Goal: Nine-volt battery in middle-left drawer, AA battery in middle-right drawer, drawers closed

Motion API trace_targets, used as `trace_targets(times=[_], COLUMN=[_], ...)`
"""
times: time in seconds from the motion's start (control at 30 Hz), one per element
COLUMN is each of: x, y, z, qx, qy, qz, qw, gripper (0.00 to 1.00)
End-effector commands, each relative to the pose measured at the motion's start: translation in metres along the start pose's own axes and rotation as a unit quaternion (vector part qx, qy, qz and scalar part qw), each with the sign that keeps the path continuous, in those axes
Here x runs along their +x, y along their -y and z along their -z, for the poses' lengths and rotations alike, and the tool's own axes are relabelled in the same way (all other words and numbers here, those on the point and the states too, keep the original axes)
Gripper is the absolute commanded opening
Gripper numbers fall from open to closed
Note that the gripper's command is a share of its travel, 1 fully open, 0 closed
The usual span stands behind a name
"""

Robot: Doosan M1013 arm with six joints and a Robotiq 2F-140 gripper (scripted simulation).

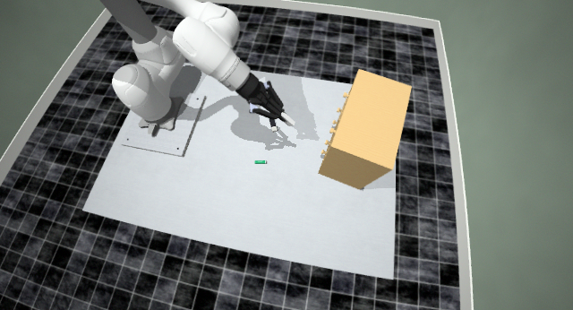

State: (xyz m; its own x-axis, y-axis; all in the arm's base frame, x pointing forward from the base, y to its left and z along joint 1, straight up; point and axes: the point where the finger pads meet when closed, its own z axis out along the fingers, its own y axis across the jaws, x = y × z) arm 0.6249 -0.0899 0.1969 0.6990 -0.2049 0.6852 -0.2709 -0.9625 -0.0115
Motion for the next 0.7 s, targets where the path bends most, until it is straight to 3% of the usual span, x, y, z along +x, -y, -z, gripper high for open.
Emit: trace_targets(times=[0.0, 0.67], x=[0.0005, 0.0004], y=[-0.0014, -0.0020], z=[-0.0031, -0.0119], qx=[-0.014, -0.014], qy=[-0.018, -0.055], qz=[-0.001, -0.001], qw=[1.000, 0.998], gripper=[0.00, 0.00])
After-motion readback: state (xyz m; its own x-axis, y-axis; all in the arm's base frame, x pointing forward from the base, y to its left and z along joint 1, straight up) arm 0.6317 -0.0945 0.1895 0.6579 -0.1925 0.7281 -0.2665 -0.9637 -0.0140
